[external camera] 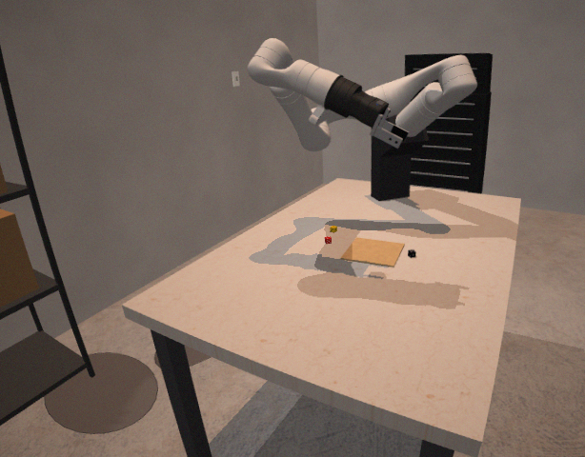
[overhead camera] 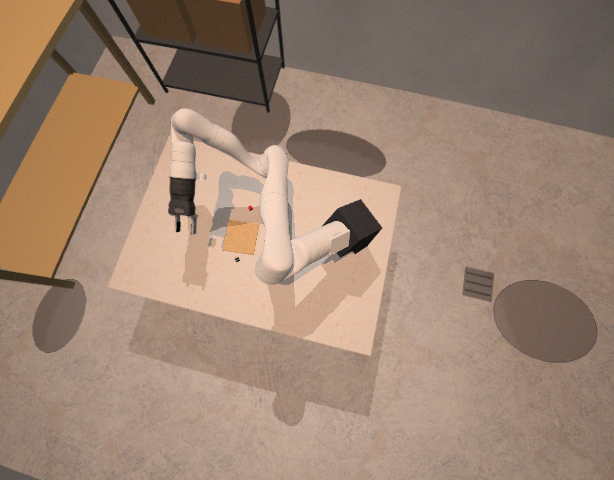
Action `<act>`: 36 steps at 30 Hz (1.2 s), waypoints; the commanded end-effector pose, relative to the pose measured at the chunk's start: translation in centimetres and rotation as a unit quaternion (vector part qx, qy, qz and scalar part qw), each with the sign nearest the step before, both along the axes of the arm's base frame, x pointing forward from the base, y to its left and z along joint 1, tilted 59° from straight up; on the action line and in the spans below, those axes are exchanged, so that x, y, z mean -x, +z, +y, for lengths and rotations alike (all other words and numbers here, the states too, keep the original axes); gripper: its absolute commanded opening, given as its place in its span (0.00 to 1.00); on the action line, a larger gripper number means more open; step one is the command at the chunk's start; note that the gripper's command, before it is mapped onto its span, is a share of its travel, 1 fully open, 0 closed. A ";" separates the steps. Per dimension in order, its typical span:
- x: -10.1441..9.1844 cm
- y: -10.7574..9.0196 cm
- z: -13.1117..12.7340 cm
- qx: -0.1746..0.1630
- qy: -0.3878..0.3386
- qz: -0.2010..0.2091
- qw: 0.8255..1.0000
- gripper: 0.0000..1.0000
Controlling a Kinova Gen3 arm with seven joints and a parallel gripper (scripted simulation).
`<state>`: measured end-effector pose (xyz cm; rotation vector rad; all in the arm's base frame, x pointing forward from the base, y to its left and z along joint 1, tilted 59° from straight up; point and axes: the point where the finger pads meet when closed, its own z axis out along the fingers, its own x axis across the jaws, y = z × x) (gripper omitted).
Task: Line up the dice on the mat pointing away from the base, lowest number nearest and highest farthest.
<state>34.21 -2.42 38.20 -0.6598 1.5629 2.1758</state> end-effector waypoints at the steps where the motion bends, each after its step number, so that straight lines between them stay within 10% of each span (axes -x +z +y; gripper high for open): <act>1: -0.2 -0.2 0.4 0.019 -0.021 -0.002 1.000 1.00; 15: -4.2 -6.3 2.9 0.159 -0.168 0.020 0.973 1.00; 30: -5.2 -22.1 0.8 0.331 -0.313 0.033 0.890 1.00; 36: -5.0 -23.0 0.6 0.339 -0.317 0.034 0.885 1.00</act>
